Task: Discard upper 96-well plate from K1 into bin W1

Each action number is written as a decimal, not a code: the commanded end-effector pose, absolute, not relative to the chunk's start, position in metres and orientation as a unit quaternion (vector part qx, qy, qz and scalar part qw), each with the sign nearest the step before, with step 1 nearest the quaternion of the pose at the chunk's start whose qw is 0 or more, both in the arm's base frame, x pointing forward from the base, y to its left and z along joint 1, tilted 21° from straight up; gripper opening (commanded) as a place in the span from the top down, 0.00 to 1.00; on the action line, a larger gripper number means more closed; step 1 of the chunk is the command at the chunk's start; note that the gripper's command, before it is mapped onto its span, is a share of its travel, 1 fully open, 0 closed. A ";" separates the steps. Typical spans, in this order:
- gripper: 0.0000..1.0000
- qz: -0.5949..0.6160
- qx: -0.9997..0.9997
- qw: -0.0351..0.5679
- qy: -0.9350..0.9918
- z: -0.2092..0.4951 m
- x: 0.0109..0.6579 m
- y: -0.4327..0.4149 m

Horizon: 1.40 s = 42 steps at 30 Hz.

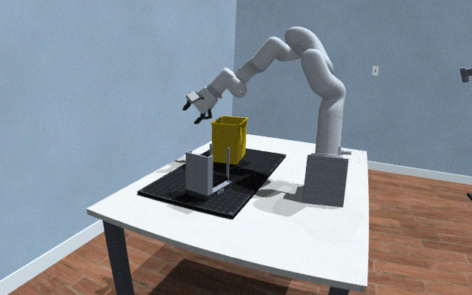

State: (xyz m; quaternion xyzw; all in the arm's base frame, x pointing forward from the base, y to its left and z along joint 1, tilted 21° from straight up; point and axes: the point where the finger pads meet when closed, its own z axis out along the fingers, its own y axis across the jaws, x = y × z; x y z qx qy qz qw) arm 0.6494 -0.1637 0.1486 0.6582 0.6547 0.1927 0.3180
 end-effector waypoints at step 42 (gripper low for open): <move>0.00 0.122 0.734 0.219 0.632 0.106 0.622 0.012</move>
